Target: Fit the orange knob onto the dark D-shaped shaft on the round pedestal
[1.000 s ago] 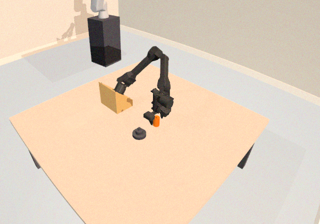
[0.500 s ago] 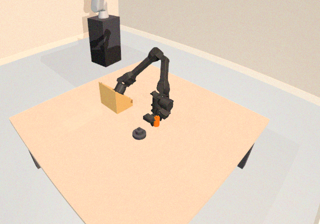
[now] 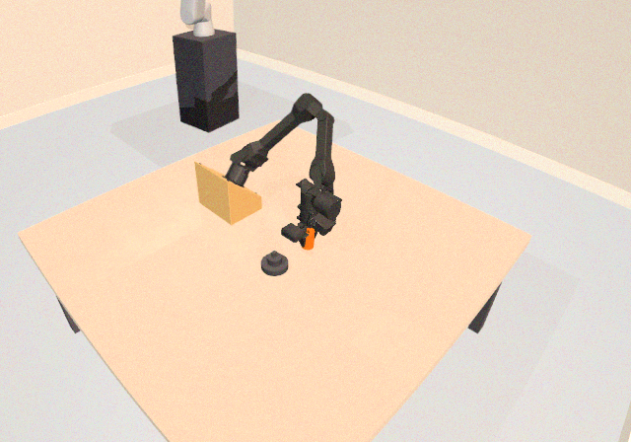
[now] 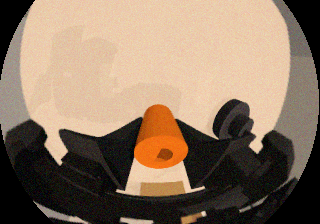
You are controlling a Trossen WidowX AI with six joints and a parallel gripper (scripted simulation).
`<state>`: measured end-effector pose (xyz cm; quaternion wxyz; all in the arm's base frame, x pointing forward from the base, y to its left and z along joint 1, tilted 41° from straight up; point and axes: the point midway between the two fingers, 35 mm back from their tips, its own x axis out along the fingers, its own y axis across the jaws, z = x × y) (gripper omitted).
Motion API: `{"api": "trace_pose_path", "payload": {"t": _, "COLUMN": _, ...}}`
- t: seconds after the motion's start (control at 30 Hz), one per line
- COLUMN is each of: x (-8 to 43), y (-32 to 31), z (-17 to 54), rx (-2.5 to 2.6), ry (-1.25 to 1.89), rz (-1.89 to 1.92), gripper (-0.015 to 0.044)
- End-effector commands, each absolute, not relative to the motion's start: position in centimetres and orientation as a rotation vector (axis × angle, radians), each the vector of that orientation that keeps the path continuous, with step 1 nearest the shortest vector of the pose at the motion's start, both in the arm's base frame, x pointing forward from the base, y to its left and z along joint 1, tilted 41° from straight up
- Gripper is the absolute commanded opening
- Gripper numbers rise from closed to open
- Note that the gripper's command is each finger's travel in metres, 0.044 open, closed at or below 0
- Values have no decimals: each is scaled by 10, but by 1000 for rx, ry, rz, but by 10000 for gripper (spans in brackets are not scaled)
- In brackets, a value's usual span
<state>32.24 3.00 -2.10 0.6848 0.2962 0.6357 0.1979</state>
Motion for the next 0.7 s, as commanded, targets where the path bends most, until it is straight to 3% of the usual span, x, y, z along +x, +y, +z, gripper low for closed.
{"api": "trace_pose_path", "payload": {"t": 0.0, "x": 326, "y": 16, "z": -7, "rx": 660, "ry": 1416, "rz": 440, "gripper": 0}}
{"api": "trace_pose_path", "payload": {"t": 0.67, "x": 310, "y": -52, "z": 88, "rx": 661, "ry": 1417, "rz": 441, "gripper": 0}}
